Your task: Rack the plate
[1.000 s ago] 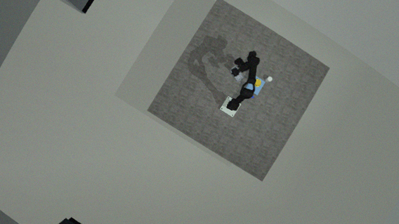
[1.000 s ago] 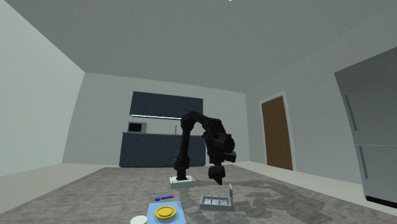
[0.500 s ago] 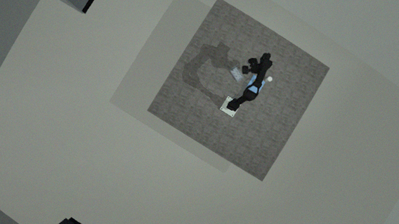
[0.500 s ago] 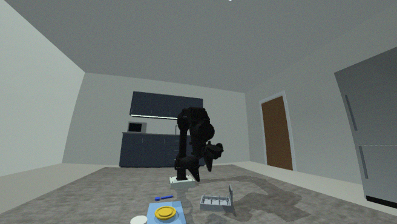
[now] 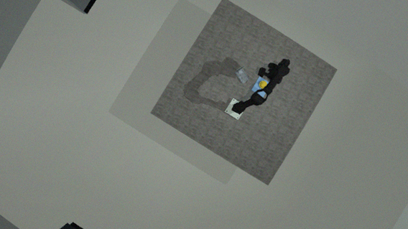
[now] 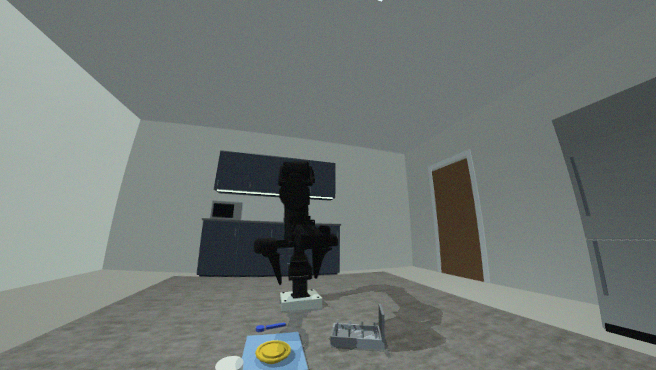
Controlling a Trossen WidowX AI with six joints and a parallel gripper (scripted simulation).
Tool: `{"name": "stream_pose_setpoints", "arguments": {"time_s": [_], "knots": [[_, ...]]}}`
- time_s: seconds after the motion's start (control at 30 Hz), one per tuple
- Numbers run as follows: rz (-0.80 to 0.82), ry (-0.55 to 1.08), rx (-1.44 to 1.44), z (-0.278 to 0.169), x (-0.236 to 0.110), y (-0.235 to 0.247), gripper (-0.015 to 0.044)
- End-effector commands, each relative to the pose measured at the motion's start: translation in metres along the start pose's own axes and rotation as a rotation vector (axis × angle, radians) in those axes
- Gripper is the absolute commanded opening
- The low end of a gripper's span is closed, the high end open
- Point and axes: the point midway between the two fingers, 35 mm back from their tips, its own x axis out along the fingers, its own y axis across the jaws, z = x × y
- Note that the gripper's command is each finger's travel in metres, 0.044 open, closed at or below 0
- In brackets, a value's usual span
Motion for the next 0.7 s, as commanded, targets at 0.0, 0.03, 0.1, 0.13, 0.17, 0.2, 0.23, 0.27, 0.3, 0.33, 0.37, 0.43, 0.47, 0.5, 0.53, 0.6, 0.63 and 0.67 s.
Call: {"name": "stream_pose_setpoints", "arguments": {"time_s": [0.0, 0.03, 0.1, 0.13, 0.17, 0.2, 0.23, 0.27, 0.3, 0.33, 0.37, 0.43, 0.47, 0.5, 0.53, 0.6, 0.63, 0.67], "knots": [[-0.049, -0.007, 0.124, -0.007, -0.013, -0.024, 0.0400], [-0.061, -0.008, 0.155, -0.009, -0.016, -0.030, 0.0400], [-0.076, -0.008, 0.196, -0.012, -0.020, -0.037, 0.0400], [-0.078, -0.008, 0.201, -0.013, -0.020, -0.038, 0.0400], [-0.078, -0.008, 0.201, -0.013, -0.020, -0.038, 0.0400], [-0.078, -0.008, 0.201, -0.013, -0.020, -0.038, 0.0400], [-0.078, -0.008, 0.201, -0.013, -0.020, -0.038, 0.0400], [-0.078, -0.008, 0.201, -0.012, -0.018, -0.038, 0.0400], [-0.078, -0.009, 0.201, -0.011, -0.012, -0.040, 0.0400], [-0.078, -0.009, 0.201, -0.010, -0.002, -0.041, 0.0400], [-0.079, -0.009, 0.201, -0.009, 0.010, -0.043, 0.0400], [-0.079, -0.009, 0.201, -0.008, 0.036, -0.047, 0.0400], [-0.079, -0.009, 0.201, -0.008, 0.048, -0.048, 0.0400], [-0.080, -0.009, 0.201, -0.009, 0.061, -0.049, 0.0400], [-0.080, -0.009, 0.201, -0.011, 0.074, -0.049, 0.0400], [-0.080, -0.009, 0.201, -0.012, 0.090, -0.051, 0.0400], [-0.080, -0.009, 0.201, -0.012, 0.092, -0.051, 0.0400], [-0.080, -0.009, 0.201, -0.012, 0.092, -0.051, 0.0400]]}}
